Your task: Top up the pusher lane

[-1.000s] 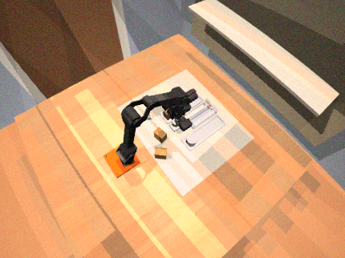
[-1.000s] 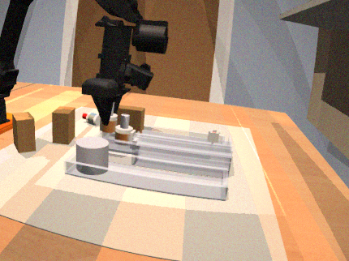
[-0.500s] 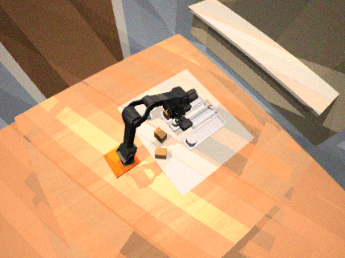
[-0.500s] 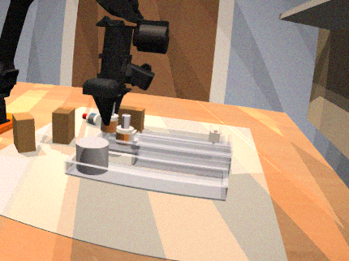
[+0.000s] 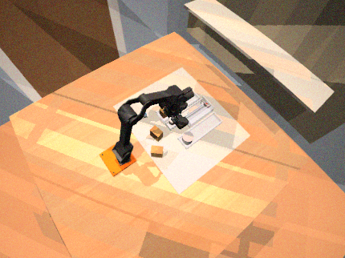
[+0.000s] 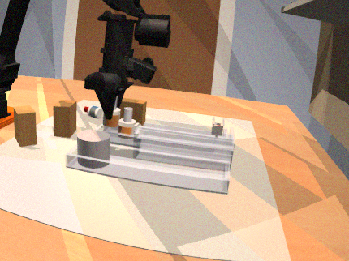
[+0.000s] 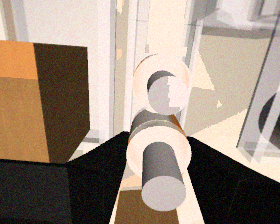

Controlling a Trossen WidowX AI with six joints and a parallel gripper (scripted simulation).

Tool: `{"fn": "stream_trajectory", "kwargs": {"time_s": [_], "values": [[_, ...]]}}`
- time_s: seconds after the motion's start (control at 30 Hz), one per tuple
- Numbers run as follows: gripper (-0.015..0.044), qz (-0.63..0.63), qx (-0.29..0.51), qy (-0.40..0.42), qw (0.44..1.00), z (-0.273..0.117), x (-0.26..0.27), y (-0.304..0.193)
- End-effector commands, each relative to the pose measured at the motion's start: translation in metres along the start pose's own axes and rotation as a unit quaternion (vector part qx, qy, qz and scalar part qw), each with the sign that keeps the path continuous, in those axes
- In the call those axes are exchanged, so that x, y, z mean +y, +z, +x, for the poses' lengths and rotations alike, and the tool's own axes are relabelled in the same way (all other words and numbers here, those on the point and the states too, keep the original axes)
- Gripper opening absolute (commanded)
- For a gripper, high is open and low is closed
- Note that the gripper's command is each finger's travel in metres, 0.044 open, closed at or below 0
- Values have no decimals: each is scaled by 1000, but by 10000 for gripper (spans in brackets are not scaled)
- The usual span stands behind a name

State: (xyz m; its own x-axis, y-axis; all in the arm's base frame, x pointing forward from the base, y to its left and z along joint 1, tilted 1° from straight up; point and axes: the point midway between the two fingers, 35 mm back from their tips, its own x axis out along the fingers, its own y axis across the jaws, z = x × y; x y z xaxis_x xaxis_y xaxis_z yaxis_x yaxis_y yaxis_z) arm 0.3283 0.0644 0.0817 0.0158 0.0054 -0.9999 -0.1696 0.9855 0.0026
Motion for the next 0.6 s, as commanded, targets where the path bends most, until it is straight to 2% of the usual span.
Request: {"fn": "stream_trajectory", "kwargs": {"time_s": [0.0, 0.57], "values": [[0, 1, -9, 3, 1000, 0, 1, 5], [0, 1, -9, 3, 1000, 5, 1, 4]]}}
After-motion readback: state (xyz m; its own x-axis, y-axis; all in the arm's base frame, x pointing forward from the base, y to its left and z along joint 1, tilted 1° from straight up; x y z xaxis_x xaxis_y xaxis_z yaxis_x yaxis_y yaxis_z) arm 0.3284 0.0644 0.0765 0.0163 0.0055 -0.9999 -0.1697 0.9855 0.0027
